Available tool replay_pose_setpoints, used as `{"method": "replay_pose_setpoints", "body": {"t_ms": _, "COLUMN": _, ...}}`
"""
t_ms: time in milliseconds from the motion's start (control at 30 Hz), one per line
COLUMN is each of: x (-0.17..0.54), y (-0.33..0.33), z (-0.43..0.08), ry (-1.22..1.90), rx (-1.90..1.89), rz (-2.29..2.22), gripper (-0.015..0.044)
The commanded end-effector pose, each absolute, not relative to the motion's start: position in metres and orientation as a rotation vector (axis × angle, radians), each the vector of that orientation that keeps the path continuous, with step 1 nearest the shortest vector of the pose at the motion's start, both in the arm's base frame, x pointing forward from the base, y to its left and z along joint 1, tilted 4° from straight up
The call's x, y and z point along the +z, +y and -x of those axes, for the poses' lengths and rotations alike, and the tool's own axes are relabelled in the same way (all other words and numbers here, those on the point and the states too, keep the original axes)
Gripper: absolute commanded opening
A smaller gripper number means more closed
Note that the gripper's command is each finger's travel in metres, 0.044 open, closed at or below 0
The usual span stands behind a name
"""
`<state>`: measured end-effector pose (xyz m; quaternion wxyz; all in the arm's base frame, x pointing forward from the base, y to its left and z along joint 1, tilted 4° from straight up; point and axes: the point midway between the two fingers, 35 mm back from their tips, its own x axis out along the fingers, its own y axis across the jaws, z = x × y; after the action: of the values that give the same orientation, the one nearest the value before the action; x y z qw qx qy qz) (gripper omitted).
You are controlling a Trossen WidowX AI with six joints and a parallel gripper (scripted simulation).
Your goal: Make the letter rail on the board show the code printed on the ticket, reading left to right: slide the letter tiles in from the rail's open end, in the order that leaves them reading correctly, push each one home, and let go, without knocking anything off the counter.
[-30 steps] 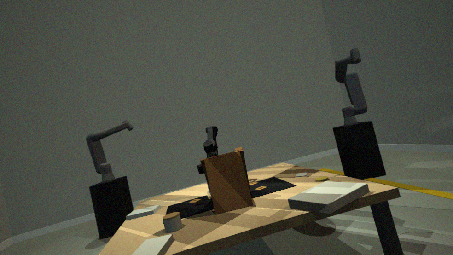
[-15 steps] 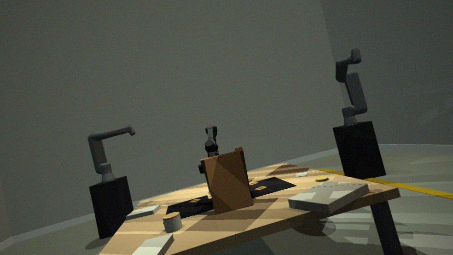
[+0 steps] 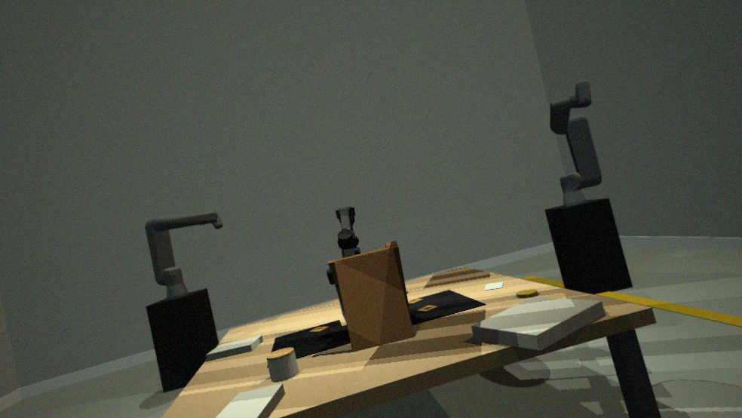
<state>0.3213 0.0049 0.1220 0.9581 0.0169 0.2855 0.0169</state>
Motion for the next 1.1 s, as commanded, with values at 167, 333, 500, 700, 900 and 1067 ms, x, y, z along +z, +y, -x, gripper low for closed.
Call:
{"method": "replay_pose_setpoints", "body": {"t_ms": 167, "x": 0.123, "y": 0.008, "z": -0.322, "ry": 0.577, "rx": 0.029, "rz": -0.037, "gripper": 0.0000}}
{"method": "replay_pose_setpoints", "body": {"t_ms": 333, "x": 0.123, "y": 0.011, "z": -0.322, "ry": 0.577, "rx": 0.029, "rz": -0.037, "gripper": 0.0000}}
{"method": "replay_pose_setpoints", "body": {"t_ms": 500, "x": 0.123, "y": 0.013, "z": -0.322, "ry": 0.577, "rx": 0.029, "rz": -0.038, "gripper": 0.0000}}
{"method": "replay_pose_setpoints", "body": {"t_ms": 700, "x": 0.124, "y": 0.016, "z": -0.321, "ry": 0.577, "rx": 0.029, "rz": -0.038, "gripper": 0.0000}}
{"method": "replay_pose_setpoints", "body": {"t_ms": 900, "x": 0.124, "y": 0.019, "z": -0.321, "ry": 0.577, "rx": 0.029, "rz": -0.038, "gripper": 0.0000}}
{"method": "replay_pose_setpoints", "body": {"t_ms": 1067, "x": 0.124, "y": 0.021, "z": -0.321, "ry": 0.577, "rx": 0.030, "rz": -0.038, "gripper": 0.0000}}
